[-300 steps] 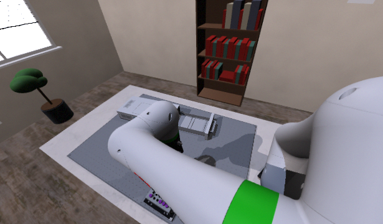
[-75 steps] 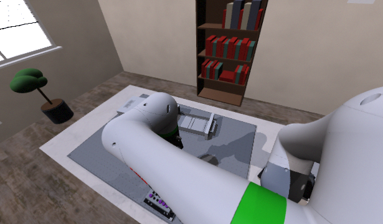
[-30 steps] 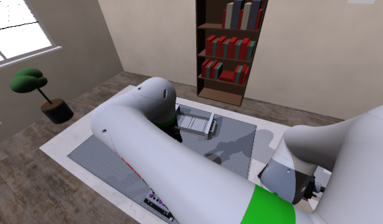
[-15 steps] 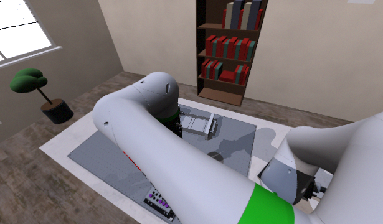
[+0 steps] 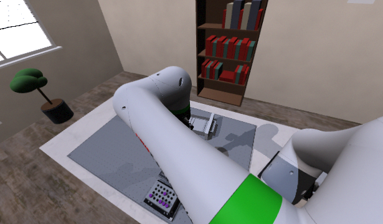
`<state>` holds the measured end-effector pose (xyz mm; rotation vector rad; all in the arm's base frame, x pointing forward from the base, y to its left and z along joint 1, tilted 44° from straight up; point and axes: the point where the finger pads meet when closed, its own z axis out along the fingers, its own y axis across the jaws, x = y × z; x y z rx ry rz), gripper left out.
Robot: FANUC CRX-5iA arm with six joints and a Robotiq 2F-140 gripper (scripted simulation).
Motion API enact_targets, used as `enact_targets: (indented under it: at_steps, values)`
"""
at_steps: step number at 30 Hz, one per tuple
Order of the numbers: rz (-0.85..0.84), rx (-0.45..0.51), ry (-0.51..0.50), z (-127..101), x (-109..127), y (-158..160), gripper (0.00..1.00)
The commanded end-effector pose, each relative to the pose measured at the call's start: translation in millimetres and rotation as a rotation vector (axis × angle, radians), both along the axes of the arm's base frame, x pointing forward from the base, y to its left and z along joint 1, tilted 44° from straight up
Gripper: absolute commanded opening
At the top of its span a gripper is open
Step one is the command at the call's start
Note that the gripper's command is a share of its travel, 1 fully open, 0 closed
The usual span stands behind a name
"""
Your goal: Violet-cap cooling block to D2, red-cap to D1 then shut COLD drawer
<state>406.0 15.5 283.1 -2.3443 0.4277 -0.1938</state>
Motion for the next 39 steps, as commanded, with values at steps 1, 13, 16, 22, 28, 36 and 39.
enact_targets:
  at_steps: [1, 13, 16, 22, 28, 36, 39]
  values:
    - [-0.053, 0.018, 0.047, -7.5, -1.1, -8.2, 0.10]
    - [-0.265, 0.094, 0.235, -38.7, -6.1, -38.9, 0.10]
    - [-0.303, 0.108, 0.270, -44.4, -7.0, -44.5, 0.10]
    - [-0.418, 0.150, 0.373, -61.4, -9.8, -61.2, 0.10]
    - [-0.533, 0.191, 0.476, -78.4, -12.5, -77.9, 0.10]
    - [-0.649, 0.233, 0.579, -95.4, -15.3, -94.6, 0.10]
    - [-0.706, 0.254, 0.630, -103.9, -16.6, -103.0, 0.10]
